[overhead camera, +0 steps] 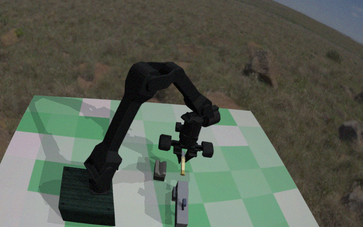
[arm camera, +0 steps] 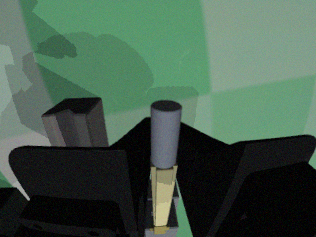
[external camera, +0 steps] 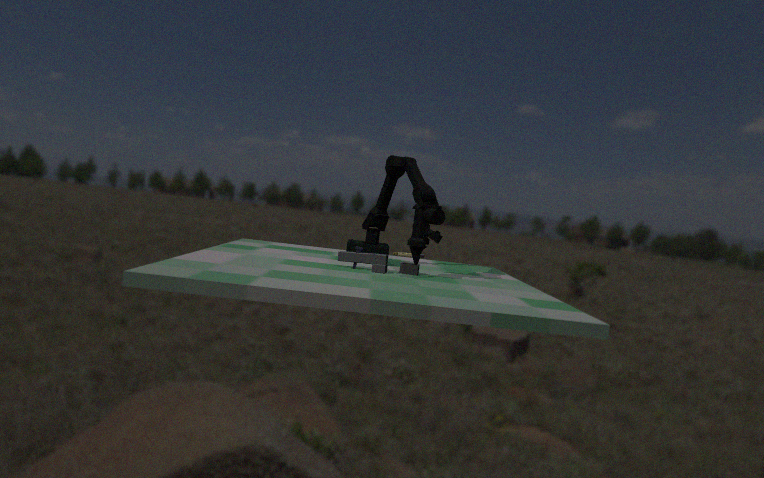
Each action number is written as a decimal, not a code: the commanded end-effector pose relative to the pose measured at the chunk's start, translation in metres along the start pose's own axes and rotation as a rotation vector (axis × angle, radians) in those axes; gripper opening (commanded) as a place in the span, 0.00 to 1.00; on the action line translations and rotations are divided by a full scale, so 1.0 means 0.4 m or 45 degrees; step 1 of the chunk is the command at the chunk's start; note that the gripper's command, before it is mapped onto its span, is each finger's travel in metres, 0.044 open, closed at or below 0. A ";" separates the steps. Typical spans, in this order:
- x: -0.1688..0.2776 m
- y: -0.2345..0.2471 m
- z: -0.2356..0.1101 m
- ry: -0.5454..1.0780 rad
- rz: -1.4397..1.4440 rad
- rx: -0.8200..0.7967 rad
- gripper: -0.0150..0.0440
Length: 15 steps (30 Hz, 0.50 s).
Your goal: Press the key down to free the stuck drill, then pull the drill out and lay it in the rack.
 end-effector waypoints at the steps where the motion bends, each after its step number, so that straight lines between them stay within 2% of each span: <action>1: -0.001 -0.001 -0.008 -0.007 -0.005 0.002 0.25; 15: 0.001 0.001 -0.021 -0.007 -0.005 0.002 0.25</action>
Point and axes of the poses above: the point midway between the two fingers, 35 mm back from their tips, its own z axis out along the fingers, its own y axis across the jaws, x = y × z, the point moved 8 cm from there along -z, back along the fingers, and after that the axes turned 10 degrees about z, right-handed, at the moved point
